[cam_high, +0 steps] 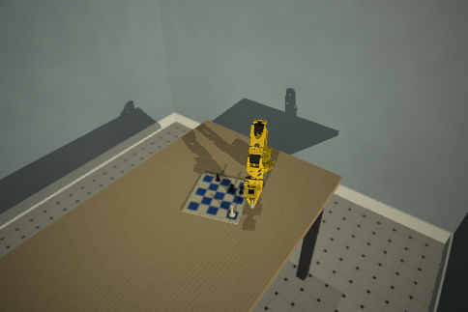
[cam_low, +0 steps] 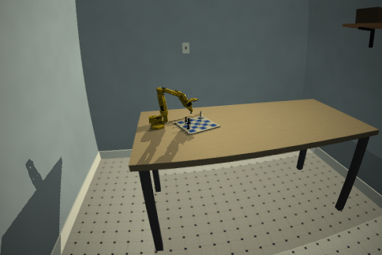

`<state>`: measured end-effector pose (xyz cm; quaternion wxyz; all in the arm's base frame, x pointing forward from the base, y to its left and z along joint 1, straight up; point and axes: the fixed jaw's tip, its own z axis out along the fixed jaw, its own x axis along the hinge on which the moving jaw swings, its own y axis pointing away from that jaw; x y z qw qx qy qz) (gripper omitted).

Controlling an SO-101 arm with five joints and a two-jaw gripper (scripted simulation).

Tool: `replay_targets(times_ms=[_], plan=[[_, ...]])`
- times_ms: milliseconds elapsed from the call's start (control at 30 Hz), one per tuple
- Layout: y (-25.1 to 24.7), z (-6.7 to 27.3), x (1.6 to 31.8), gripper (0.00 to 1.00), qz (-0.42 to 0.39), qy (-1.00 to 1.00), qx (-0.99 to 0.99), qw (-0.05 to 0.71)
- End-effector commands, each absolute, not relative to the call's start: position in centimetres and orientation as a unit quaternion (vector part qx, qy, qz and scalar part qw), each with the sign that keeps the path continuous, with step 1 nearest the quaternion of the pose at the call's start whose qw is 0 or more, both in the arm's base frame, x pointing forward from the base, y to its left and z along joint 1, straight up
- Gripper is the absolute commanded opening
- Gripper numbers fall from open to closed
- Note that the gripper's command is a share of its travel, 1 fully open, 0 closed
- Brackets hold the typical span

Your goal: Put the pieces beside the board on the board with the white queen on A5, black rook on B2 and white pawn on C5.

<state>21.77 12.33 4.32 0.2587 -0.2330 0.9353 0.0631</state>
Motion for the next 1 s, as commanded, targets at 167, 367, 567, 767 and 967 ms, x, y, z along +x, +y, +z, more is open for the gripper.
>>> replay_targets(times_ms=[167,367,567,767,967], plan=[[12.2,6.4,22.0,0.00,0.063,0.934,-0.233,0.264],[12.2,7.6,21.9,0.00,0.063,0.934,-0.233,0.265],[12.2,8.2,21.9,0.00,0.063,0.934,-0.233,0.265],[12.2,8.3,21.9,0.00,0.063,0.934,-0.233,0.265],[11.7,8.3,22.3,0.00,0.059,0.937,-0.221,0.265]])
